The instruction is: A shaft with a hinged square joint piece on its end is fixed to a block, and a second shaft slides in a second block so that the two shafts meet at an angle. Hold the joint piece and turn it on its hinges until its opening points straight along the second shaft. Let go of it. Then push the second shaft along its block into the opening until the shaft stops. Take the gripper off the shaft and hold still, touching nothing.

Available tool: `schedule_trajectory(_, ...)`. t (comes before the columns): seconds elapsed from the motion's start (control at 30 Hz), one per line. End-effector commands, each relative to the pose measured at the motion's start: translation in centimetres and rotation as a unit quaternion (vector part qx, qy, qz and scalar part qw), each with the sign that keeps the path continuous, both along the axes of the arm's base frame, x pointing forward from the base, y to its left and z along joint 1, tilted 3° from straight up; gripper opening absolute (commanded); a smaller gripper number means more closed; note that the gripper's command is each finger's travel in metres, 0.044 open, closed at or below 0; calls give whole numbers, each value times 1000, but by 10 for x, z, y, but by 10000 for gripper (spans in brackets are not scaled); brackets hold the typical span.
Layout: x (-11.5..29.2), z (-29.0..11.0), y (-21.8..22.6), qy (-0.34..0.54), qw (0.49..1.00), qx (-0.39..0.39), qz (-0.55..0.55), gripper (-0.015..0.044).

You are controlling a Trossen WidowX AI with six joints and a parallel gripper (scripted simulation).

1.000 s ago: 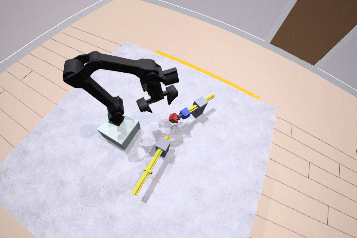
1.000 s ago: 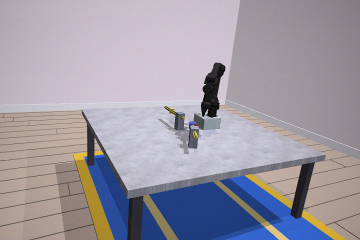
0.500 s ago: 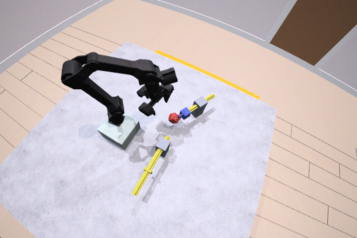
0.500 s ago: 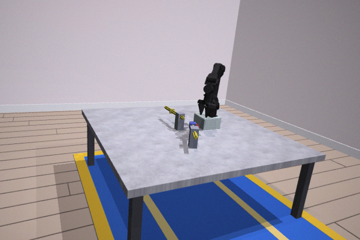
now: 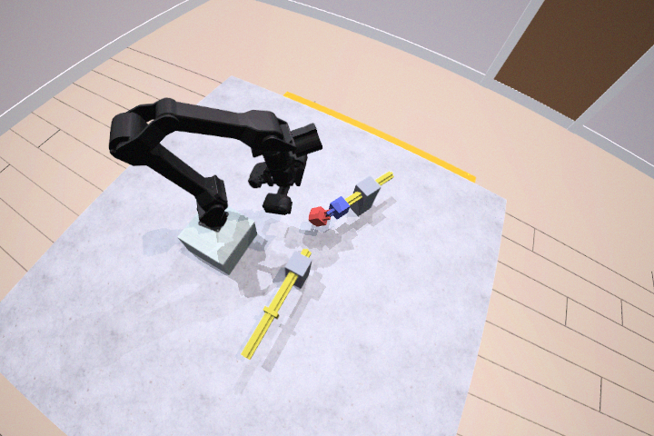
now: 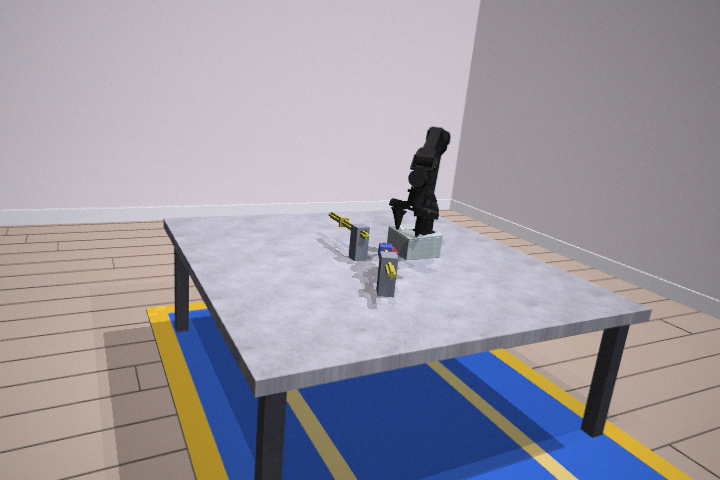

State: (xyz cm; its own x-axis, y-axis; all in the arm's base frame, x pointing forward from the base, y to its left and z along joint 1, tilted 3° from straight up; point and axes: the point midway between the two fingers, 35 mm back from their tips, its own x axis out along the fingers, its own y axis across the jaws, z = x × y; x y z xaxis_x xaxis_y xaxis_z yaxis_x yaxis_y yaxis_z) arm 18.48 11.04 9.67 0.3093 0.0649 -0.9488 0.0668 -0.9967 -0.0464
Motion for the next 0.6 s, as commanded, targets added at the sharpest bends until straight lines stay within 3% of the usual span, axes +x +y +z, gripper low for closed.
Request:
schedule_trajectory(0.0,-1,0,-1,-6,1000,-5,17,440)
schedule_trajectory(0.57,5,-69,3,-6,1000,-5,17,440)
